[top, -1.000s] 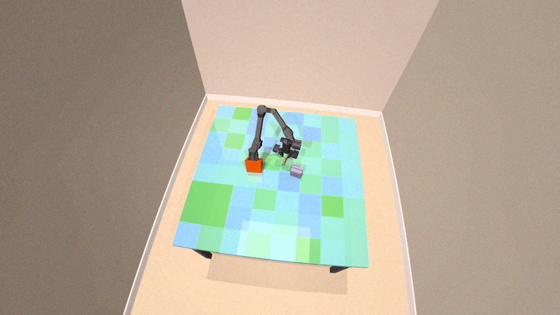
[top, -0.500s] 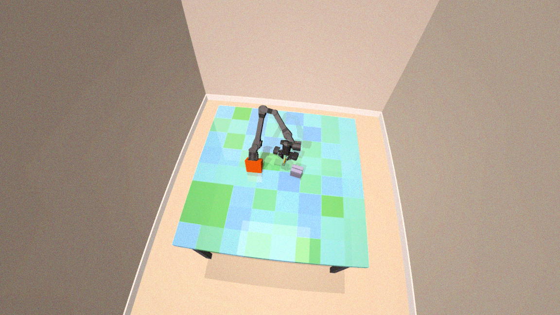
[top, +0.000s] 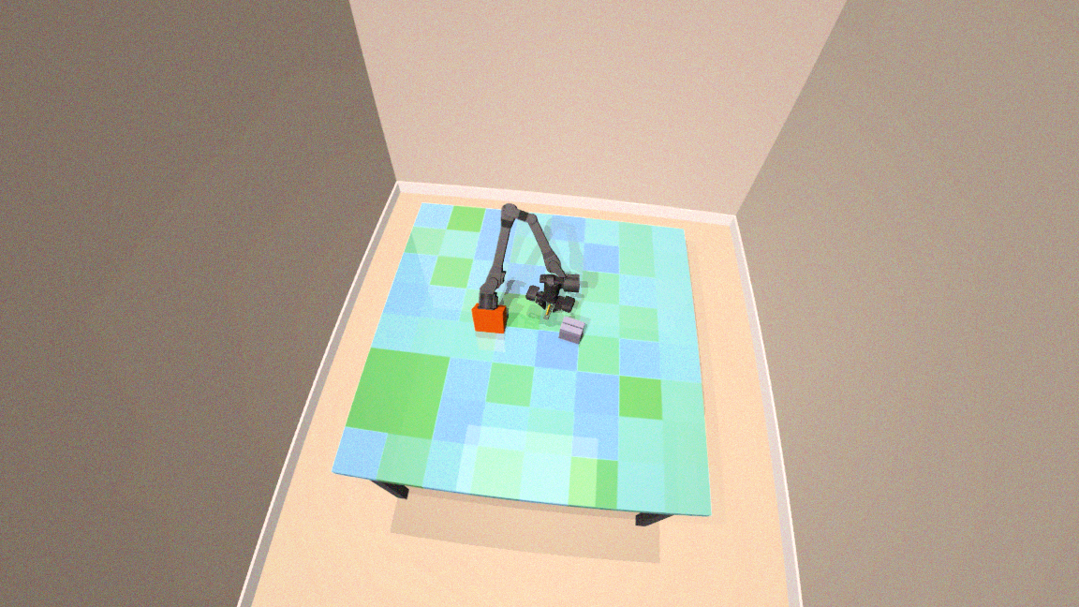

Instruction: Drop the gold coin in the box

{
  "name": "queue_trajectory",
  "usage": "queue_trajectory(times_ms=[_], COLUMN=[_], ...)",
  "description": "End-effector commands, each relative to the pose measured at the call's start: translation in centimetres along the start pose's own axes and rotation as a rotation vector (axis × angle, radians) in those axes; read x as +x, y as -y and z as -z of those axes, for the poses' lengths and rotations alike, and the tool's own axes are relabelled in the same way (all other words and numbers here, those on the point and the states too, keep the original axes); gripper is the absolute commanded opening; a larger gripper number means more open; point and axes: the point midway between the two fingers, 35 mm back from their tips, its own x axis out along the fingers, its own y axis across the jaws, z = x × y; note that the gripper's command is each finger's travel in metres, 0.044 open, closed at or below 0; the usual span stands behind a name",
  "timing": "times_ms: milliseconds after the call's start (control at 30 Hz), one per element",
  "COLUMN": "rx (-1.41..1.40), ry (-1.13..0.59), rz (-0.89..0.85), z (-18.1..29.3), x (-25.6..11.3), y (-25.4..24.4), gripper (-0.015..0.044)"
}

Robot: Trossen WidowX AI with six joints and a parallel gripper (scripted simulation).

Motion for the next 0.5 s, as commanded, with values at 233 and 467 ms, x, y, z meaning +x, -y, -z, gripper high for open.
queue_trajectory(times_ms=[233,467], rx=[0.007,0.007], ry=[0.007,0.007], rz=[-0.004,-0.004], z=[0.0,0.0], x=[1.12,1.12], y=[-0.28,-0.28], gripper=[0.0108,0.0])
